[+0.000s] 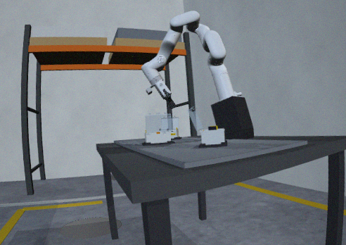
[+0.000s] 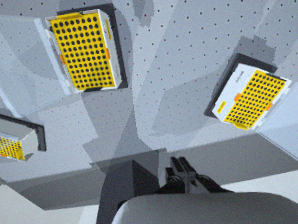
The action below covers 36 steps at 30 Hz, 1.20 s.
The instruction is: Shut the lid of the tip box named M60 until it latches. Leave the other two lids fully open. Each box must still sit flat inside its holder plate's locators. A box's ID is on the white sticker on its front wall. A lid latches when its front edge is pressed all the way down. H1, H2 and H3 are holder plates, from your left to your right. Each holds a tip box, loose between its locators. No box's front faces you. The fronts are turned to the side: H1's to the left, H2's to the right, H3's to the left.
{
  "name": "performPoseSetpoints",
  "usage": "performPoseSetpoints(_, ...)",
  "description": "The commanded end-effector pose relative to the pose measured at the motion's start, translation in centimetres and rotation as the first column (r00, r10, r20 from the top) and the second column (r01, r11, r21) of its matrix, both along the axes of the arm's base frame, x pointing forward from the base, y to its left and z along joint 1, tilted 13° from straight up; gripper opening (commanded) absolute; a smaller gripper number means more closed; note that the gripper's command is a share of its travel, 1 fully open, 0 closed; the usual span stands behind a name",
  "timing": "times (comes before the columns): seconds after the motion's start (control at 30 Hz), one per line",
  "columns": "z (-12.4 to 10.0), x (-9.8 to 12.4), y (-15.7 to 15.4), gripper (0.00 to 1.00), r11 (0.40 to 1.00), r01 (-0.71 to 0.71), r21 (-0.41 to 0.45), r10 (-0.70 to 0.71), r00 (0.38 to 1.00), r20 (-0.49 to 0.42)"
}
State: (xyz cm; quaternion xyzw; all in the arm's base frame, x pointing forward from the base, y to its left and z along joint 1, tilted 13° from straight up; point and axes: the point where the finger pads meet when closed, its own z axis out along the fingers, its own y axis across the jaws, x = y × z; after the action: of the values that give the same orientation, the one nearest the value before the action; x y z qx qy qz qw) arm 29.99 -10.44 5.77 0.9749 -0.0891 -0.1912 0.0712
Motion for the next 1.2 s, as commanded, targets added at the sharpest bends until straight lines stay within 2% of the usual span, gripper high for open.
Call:
performPoseSetpoints(0.0,0.4,1.2,-0.9,0.00,0.995,-0.096,-0.009,0.095,0.995,-0.022)
performPoseSetpoints(0.23,1.1,3.8,-3.1,0.00,0.948,-0.318,-0.027,0.316,0.946,-0.071)
performPoseSetpoints(0.5,2.0,6.9,-5.6,0.00,0.833,-0.553,-0.033,0.545,0.829,-0.129)
performPoseSetpoints(0.57,2.0,6.9,-5.6,0.00,0.833,-0.553,-0.033,0.545,0.829,-0.129)
performPoseSetpoints(0.8,2.7,9.5,-7.7,0.00,0.686,-0.727,-0.026,0.713,0.678,-0.180)
performPoseSetpoints(1.07,3.6,12.5,-10.2,0.00,0.475,-0.880,-0.004,0.855,0.463,-0.234)
performPoseSetpoints(1.13,3.6,12.5,-10.2,0.00,0.475,-0.880,-0.004,0.855,0.463,-0.234)
performPoseSetpoints(1.17,3.7,12.9,-10.5,0.00,0.446,-0.895,0.000,0.869,0.433,-0.240)
